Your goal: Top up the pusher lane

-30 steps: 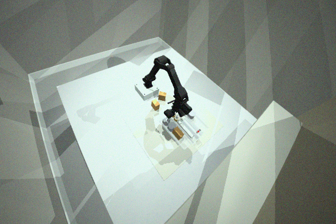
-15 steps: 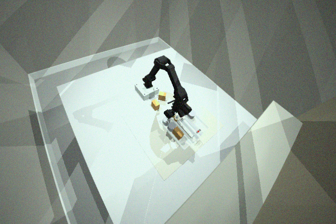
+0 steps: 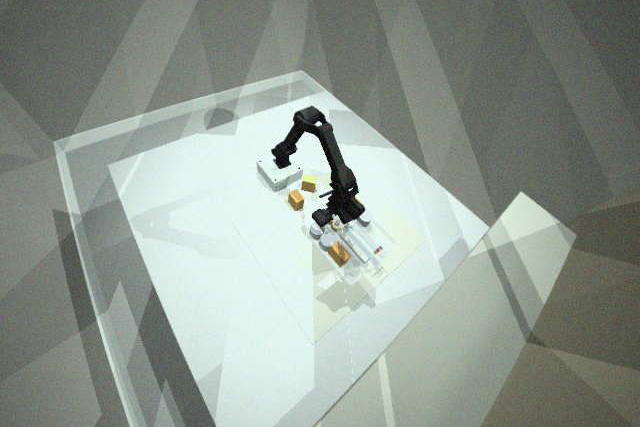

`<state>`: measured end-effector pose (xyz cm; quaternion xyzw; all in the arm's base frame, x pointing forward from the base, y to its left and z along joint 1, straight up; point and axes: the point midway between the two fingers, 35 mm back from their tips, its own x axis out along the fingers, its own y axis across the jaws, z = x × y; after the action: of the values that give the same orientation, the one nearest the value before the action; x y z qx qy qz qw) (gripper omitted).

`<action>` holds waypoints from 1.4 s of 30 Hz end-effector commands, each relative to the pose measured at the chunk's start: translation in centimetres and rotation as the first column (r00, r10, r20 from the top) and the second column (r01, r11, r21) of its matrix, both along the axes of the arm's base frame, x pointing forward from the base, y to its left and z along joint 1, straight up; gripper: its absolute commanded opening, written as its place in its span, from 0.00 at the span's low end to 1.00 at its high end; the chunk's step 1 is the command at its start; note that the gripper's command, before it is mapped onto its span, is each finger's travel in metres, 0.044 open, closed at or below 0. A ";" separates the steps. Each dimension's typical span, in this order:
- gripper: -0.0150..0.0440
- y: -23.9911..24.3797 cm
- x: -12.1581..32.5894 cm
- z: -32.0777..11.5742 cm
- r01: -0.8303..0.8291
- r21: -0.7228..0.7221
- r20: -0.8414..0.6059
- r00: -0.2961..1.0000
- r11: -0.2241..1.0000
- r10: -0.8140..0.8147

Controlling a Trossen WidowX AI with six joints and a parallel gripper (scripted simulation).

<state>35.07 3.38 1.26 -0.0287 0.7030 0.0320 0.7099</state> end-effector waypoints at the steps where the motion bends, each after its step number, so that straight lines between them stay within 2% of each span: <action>1: 0.25 0.0 0.3 -0.1 -0.002 -0.003 0.016 1.000 1.000 0.002; 42: 0.25 -0.1 -0.3 -0.4 -0.002 -0.003 0.016 1.000 1.000 0.002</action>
<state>34.60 3.33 0.87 -0.0287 0.7016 0.0321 0.7113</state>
